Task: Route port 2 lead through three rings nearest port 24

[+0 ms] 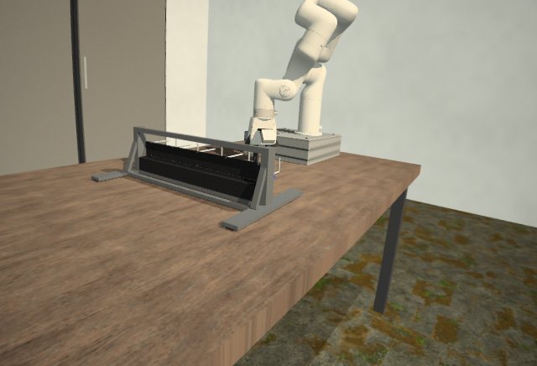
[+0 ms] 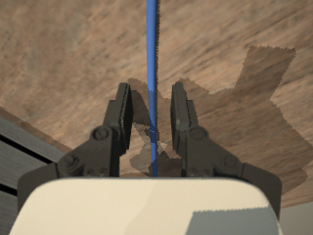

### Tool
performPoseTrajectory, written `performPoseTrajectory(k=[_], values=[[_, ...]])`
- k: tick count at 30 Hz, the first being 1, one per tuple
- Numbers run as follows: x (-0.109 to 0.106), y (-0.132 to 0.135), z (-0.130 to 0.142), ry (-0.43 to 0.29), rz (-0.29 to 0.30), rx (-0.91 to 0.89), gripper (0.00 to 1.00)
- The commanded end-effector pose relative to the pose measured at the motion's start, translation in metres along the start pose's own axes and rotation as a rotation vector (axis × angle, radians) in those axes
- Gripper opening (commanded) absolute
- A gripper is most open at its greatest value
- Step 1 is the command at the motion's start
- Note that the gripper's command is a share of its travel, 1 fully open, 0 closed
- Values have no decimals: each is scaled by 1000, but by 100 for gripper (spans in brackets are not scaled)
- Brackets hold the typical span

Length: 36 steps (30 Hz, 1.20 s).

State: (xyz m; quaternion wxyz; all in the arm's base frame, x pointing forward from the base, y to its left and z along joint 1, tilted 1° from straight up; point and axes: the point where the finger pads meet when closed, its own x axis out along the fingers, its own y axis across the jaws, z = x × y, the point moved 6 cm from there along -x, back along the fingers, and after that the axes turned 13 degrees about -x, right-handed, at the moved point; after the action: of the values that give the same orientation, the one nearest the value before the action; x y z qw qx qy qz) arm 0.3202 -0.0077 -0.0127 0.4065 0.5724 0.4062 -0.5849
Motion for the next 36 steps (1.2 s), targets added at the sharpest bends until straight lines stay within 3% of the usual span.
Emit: performPoseTrajectory(k=[1,36], values=[[0,1,0,1,2,1,33],[7,1,0,1,2,1,33]])
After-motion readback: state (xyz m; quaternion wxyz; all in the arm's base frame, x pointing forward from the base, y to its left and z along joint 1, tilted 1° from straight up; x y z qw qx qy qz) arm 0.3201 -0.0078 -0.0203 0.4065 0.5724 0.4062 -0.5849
